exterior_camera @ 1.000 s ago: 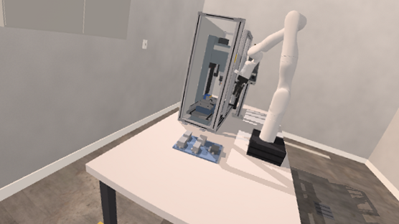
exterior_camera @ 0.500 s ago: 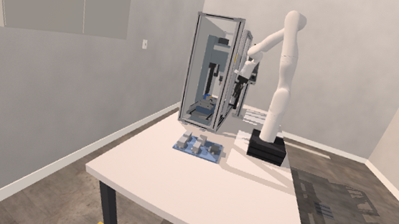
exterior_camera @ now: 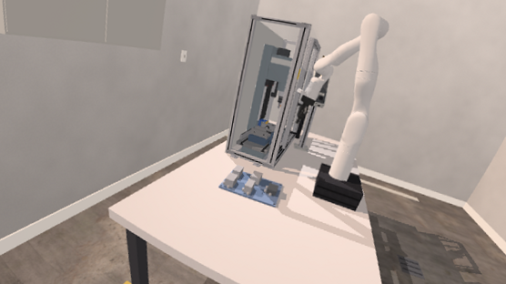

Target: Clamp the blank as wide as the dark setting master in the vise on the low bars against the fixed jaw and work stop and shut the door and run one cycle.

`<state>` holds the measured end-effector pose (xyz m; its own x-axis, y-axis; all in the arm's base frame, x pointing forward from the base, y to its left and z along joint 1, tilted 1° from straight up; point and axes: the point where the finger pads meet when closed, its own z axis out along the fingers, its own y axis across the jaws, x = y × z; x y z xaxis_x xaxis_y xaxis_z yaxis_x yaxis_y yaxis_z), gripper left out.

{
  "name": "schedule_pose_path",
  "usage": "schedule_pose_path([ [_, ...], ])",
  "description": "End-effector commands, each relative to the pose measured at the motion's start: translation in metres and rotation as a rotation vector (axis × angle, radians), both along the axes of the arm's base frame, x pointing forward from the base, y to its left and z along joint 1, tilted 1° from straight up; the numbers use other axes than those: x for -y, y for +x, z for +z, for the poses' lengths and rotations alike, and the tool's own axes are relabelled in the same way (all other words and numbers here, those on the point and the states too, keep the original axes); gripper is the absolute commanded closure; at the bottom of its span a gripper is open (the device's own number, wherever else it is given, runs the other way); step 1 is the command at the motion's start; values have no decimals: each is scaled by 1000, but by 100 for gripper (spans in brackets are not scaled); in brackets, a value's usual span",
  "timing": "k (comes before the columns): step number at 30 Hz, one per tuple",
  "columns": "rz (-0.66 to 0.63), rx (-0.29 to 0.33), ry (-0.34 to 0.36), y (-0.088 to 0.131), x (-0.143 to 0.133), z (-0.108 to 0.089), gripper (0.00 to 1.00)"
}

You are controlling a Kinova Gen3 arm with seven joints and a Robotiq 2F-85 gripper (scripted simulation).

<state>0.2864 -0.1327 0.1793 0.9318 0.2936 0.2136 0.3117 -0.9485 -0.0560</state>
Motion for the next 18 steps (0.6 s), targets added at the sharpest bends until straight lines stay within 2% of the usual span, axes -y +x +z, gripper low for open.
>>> schedule_pose_path([
  [1, 0, 1, 0, 0, 0, 0, 90],
  [9, 0, 1, 0, 0, 0, 0, 90],
  [14, 0, 1, 0, -35, 1, 35, 90],
  [18, 0, 1, 0, -35, 1, 35, 90],
])
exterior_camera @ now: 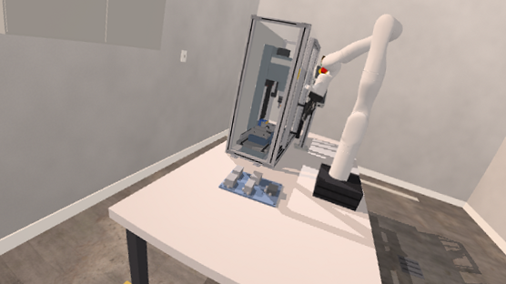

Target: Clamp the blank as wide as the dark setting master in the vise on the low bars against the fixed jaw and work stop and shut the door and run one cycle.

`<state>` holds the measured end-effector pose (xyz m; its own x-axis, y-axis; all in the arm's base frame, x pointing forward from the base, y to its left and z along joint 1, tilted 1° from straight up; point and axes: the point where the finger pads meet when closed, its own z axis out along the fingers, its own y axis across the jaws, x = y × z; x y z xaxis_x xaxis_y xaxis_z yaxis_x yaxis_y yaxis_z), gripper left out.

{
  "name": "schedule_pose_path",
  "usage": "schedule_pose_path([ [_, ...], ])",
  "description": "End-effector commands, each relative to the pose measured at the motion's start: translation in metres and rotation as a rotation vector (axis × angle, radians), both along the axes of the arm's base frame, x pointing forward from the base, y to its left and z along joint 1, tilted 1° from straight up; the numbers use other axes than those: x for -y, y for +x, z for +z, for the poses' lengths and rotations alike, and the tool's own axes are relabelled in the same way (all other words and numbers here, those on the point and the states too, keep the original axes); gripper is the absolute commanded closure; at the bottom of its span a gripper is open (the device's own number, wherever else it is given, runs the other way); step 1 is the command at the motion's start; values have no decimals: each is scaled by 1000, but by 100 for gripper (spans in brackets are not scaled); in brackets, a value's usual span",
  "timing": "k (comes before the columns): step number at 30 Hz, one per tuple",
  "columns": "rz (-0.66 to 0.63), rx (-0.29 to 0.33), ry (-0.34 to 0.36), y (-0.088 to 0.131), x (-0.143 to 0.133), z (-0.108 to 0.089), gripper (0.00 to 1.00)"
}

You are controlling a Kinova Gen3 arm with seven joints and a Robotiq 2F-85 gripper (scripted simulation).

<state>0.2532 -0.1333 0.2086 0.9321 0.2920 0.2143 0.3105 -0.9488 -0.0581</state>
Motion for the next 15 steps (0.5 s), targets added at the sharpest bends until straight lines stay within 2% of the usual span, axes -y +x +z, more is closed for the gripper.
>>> schedule_pose_path([
  [1, 1, 1, -3, -2, 0, 6, 90],
  [8, 1, 1, -3, -2, 0, 6, 90],
  [13, 1, 1, -3, -38, 1, 41, 90],
  [15, 1, 1, -3, -38, 1, 41, 90],
])
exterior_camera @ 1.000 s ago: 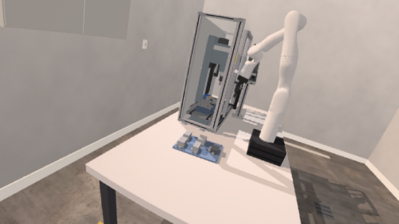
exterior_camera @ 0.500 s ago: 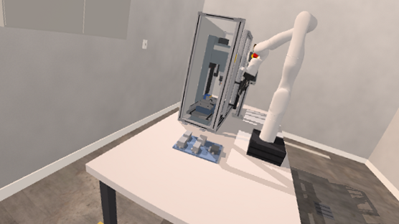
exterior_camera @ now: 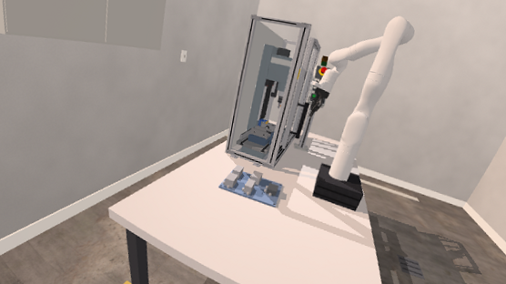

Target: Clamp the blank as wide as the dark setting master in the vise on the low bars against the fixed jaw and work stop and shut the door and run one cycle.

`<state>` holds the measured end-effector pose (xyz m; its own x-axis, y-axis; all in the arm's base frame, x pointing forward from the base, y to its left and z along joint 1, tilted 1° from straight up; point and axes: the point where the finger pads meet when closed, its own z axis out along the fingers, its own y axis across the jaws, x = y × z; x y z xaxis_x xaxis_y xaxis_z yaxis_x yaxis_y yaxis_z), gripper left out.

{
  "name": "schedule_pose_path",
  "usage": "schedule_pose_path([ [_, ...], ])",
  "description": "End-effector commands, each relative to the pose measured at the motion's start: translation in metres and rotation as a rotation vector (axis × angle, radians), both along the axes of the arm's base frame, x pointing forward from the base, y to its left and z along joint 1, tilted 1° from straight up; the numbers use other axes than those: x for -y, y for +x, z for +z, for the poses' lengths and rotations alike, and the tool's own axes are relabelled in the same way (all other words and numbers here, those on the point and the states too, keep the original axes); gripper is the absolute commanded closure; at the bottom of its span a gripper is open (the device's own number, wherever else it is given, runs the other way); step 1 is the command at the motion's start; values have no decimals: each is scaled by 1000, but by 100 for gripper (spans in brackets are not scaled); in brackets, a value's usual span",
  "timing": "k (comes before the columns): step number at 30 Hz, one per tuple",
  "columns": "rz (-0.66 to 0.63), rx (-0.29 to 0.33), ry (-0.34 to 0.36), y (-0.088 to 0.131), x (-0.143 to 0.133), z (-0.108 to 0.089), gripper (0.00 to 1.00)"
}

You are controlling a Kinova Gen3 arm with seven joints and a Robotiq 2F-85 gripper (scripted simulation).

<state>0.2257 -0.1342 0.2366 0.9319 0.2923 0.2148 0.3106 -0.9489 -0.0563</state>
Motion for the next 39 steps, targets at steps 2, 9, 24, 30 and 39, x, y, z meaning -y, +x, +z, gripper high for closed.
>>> schedule_pose_path([
  [2, 1, 0, -1, -10, 0, 13, 90],
  [9, 1, 0, -1, -10, 0, 13, 90],
  [24, 1, 0, -1, -40, 0, 42, 90],
  [30, 1, 0, -1, -38, -32, 59, 90],
  [39, 1, 0, -1, -37, -53, 71, 90],
])
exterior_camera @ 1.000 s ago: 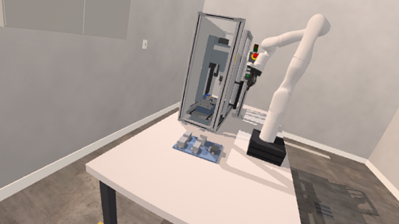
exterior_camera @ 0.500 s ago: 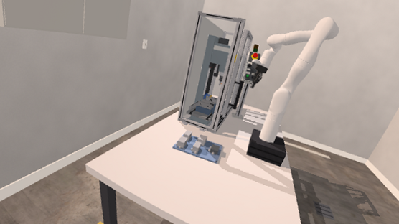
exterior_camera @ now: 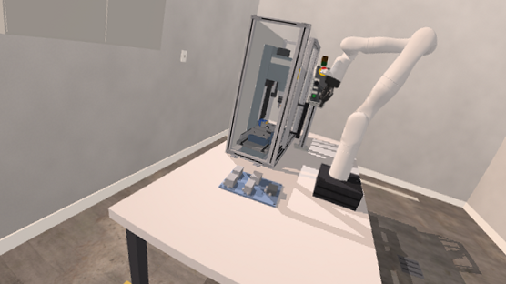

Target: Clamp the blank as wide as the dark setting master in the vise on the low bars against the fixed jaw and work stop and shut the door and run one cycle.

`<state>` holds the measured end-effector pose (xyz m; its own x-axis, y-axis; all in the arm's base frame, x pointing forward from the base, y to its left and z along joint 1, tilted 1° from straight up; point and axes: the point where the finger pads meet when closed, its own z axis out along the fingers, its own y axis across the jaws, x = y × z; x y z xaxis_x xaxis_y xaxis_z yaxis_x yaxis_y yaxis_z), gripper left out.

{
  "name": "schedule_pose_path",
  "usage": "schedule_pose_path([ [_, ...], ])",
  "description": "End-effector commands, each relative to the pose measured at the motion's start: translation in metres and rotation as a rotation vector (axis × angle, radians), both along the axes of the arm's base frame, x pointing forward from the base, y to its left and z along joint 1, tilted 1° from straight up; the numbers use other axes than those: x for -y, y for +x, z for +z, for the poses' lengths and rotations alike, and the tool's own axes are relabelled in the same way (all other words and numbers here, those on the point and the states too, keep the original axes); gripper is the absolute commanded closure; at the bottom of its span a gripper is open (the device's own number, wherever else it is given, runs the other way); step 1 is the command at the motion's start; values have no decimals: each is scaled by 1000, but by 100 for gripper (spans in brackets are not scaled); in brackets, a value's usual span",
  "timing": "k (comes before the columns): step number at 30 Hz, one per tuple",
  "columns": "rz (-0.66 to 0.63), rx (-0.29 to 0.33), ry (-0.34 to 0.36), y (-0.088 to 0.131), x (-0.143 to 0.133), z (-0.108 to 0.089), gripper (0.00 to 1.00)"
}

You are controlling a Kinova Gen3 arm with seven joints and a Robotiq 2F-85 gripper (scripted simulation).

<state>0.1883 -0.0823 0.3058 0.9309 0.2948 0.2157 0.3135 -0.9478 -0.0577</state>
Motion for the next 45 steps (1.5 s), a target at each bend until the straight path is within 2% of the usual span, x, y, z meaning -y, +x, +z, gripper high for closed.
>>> schedule_pose_path([
  [1, -2, -1, -3, 1, -1, 1, 90],
  [5, -2, -1, -3, 1, -1, 1, 90],
  [10, -2, -1, -3, 4, -54, 30, 90],
  [22, -2, -1, -3, 4, -54, 30, 90],
  [27, -2, -1, -2, 7, -106, 58, 90],
  [39, -2, -1, -2, 7, -106, 58, 90],
  [44, -2, -1, -2, 9, -141, 76, 90],
  [45, -2, -1, -2, 9, -141, 76, 90],
])
